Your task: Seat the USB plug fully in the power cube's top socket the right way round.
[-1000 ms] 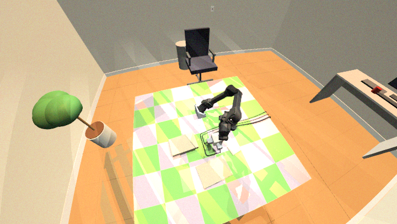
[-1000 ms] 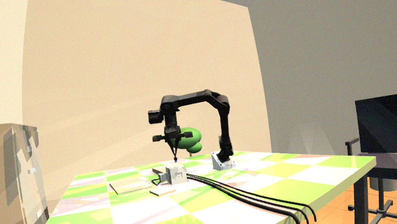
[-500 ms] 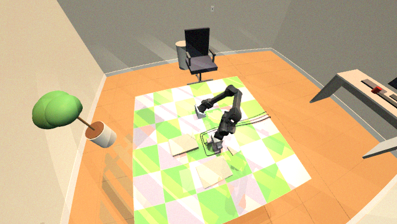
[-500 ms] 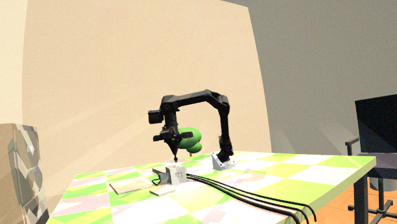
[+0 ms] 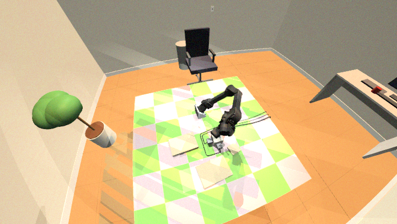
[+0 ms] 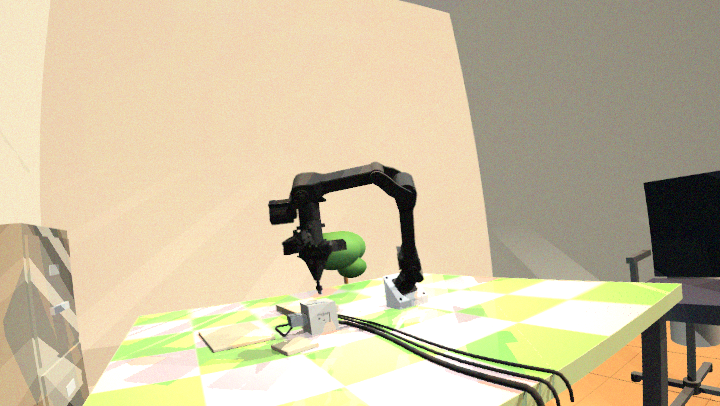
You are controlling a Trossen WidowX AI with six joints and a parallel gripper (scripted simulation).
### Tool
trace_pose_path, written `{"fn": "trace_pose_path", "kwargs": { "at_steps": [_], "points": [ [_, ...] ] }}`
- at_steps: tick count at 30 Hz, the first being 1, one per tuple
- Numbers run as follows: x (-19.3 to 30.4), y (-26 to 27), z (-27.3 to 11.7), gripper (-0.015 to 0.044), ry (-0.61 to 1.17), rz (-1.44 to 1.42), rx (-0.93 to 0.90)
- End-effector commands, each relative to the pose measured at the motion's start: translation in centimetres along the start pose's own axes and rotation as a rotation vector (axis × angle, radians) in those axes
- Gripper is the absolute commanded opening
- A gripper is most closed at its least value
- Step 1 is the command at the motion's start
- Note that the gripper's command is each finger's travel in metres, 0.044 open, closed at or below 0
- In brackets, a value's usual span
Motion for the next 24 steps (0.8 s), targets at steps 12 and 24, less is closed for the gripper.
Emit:
{"fn": "trace_pose_path", "kwargs": {
  "at_steps": [12,24],
  "points": [
    [0.03,-0.01,0.03,0.0000,0.000,0.392,0.001],
    [0.03,-0.01,0.03,0.0000,0.000,0.706,0.001]
  ]
}}
Point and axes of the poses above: the point midway between the two fingers, 35 mm back from their tips, its own z axis out along the fingers, its own y axis across the jaws, x = y × z, the point moved 8 cm from there along -z, back along the fingers, and after that the axes turned 6 degrees about -z, right-handed, at the moved point
